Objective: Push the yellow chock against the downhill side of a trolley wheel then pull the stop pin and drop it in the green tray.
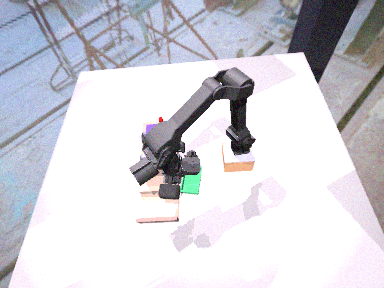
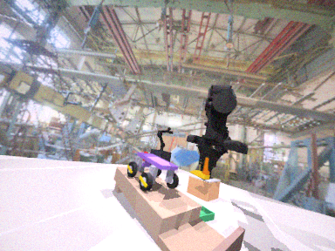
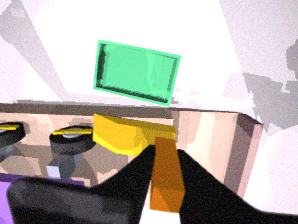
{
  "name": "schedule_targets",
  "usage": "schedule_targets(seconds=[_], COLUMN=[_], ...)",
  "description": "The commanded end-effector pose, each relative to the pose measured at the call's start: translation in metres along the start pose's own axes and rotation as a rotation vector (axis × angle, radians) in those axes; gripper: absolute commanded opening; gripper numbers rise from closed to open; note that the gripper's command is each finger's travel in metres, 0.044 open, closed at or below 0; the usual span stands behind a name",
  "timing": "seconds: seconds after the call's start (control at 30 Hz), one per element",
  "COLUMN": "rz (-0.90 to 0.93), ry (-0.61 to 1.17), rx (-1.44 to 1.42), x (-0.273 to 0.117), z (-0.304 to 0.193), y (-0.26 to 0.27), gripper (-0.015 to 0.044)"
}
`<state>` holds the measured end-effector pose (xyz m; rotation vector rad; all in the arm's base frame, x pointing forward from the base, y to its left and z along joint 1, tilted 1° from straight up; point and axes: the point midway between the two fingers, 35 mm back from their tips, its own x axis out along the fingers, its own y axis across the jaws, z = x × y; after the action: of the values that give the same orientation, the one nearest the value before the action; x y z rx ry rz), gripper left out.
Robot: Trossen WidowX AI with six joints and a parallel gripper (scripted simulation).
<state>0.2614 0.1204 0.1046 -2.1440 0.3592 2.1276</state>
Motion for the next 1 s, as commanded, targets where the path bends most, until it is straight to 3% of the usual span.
schedule_targets(seconds=[0.0,0.97], rz=[0.013,0.013], ry=[0.003,0.006], rx=[-0.126,-0.125], x=[0.000,0.022], z=[-0.002,-0.028], y=[-0.001,-0.006], gripper=[0.0000,0.0000])
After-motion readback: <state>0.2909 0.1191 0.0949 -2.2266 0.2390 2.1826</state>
